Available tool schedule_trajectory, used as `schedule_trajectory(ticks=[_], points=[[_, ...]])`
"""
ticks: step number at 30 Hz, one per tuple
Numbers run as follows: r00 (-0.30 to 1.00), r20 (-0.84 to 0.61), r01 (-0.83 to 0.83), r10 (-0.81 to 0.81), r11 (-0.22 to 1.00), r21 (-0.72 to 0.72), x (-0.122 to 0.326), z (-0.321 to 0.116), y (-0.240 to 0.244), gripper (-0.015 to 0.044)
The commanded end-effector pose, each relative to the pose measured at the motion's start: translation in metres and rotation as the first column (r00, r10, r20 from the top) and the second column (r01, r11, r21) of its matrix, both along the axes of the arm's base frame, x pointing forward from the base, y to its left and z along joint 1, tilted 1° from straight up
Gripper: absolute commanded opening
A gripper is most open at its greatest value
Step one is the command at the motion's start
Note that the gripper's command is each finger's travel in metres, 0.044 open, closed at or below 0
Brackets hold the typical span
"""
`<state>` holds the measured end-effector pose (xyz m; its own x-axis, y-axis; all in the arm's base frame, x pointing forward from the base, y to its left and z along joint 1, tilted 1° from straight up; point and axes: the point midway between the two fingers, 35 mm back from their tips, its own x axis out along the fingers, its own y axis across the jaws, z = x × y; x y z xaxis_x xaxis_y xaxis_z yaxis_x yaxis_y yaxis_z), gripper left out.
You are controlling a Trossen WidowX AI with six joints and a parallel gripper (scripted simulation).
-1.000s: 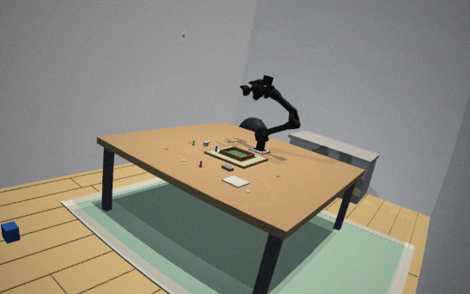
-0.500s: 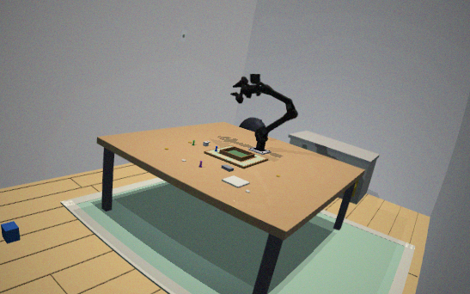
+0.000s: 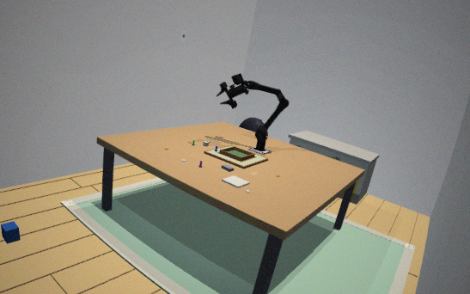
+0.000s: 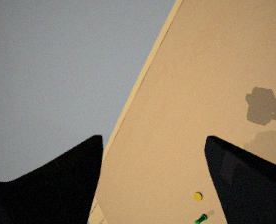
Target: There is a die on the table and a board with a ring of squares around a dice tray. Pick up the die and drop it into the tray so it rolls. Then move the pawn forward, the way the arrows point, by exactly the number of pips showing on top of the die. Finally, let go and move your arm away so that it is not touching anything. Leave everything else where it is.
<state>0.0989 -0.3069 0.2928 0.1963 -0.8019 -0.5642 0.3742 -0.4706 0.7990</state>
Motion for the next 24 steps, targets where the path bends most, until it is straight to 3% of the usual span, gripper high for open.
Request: schedule_trajectory(ticks=[1, 7, 13, 18, 24], points=[[0.796, -0.384, -0.424, 0.467, 0.884, 0.197, 0.058, -0.046, -0.007, 0.0275], [0.506, -0.504, -0.612, 0.7, 0.704, 0.361, 0.089, -0.078, -0.003, 0.0275], [0.138, -0.527, -0.718, 0.838, 0.451, 0.53, 0.117, -0.111, 0.006, 0.0275], [-0.19, -0.479, -0.728, 0.857, 0.205, 0.655, 0.139, -0.139, 0.019, 0.0275], [-0.545, -0.366, -0.642, 0.754, -0.096, 0.761, 0.164, -0.172, 0.037, 0.0275]])
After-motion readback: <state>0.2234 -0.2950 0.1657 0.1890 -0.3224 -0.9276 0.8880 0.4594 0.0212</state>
